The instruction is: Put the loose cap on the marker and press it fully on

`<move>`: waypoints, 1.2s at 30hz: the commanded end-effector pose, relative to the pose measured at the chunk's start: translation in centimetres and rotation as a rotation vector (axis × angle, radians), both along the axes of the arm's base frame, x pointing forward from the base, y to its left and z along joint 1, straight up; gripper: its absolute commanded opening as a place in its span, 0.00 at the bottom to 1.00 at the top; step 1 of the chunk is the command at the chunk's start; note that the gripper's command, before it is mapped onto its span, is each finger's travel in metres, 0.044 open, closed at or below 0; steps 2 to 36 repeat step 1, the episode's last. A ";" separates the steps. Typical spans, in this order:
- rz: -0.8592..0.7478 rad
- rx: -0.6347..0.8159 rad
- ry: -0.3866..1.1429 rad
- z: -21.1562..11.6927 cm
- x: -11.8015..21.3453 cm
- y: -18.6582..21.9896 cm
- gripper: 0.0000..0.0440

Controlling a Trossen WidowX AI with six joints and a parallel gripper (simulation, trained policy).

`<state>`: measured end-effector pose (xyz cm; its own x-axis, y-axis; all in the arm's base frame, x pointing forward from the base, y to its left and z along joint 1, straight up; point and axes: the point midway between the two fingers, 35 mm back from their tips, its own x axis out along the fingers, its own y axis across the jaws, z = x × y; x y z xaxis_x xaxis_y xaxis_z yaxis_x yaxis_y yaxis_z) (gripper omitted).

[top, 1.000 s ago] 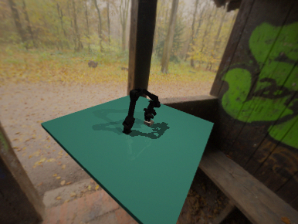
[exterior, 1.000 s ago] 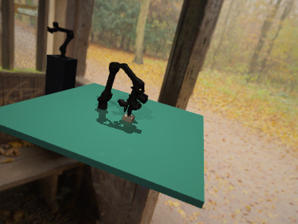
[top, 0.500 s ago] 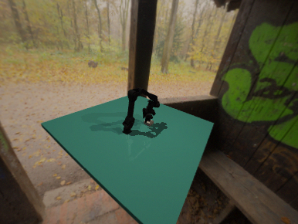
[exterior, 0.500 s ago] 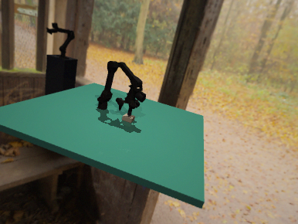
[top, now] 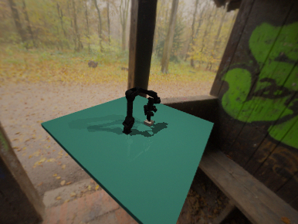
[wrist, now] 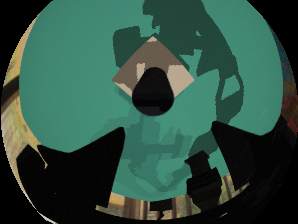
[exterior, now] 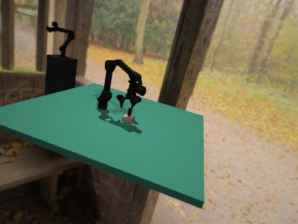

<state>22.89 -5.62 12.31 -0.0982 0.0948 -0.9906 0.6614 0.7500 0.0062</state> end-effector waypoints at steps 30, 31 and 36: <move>-0.002 -0.005 -0.035 1.1 0.2 -0.2 1.00; -0.002 -0.005 -0.035 1.1 0.2 -0.2 1.00; -0.002 -0.005 -0.035 1.1 0.2 -0.2 1.00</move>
